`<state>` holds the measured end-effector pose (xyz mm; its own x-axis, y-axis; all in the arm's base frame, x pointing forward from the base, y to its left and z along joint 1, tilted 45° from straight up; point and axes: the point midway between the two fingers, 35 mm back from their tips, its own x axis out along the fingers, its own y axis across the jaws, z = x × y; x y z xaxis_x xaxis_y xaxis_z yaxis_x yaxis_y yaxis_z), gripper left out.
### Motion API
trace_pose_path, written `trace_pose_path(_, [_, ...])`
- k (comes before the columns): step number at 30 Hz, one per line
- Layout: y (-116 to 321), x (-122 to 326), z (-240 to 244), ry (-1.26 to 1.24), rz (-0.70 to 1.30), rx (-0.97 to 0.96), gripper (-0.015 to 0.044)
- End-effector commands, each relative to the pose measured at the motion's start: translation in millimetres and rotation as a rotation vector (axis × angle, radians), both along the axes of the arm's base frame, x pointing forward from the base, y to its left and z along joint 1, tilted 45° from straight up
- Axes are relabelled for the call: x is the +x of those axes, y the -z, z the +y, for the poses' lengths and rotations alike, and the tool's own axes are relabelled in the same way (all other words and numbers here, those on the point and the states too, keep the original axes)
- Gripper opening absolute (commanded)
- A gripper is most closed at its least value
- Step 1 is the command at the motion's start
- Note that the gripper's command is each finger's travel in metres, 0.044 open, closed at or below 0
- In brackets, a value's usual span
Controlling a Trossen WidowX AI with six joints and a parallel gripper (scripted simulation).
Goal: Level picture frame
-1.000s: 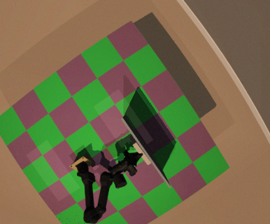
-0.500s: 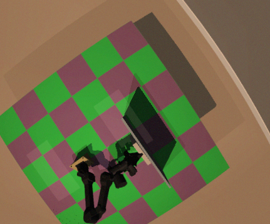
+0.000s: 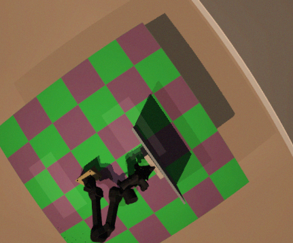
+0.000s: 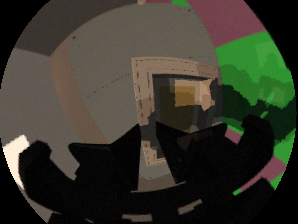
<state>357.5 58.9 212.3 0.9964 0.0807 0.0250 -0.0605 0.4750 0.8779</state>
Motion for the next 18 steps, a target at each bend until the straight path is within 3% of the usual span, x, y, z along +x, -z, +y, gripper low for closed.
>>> trace_pose_path(1, [-5.2,-0.3,3.9,-0.014,-0.015,0.002,0.0])
trace_pose_path(18, [-6.6,-0.5,4.7,-0.014,-0.015,0.002,0.0])
